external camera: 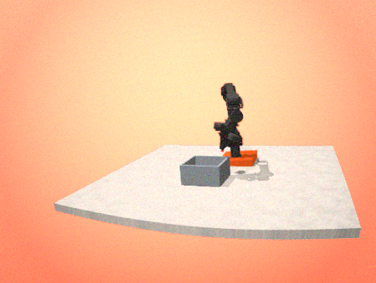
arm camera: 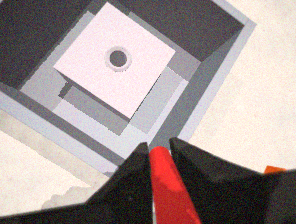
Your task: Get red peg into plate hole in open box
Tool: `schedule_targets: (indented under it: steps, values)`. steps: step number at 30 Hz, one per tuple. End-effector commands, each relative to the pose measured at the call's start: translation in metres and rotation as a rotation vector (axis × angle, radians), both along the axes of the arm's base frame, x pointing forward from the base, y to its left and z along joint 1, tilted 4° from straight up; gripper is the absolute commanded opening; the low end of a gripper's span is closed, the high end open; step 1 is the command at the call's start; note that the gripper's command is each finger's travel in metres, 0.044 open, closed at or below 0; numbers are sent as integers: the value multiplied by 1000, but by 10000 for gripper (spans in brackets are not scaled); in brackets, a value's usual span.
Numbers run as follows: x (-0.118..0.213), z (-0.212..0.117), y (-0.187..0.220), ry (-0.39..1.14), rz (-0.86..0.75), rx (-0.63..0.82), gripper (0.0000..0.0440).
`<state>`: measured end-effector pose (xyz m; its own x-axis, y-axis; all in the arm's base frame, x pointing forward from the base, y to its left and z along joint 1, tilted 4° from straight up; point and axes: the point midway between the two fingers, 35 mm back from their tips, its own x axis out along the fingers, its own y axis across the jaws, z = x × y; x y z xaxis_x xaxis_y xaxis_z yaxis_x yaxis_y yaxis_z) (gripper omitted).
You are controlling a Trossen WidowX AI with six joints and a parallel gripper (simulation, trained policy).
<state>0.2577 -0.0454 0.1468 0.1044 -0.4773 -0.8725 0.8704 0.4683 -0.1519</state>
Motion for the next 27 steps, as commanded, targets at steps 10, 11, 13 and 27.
schedule_targets:
  steps: [10, 11, 13, 27]
  values:
    - [30, -14, -52, -31, -40, 24, 0]
    - [32, -15, -55, -32, -38, 27, 0]
    - [36, -19, -62, -33, -32, 35, 0]
    - [56, -48, -91, -6, 85, 104, 0]
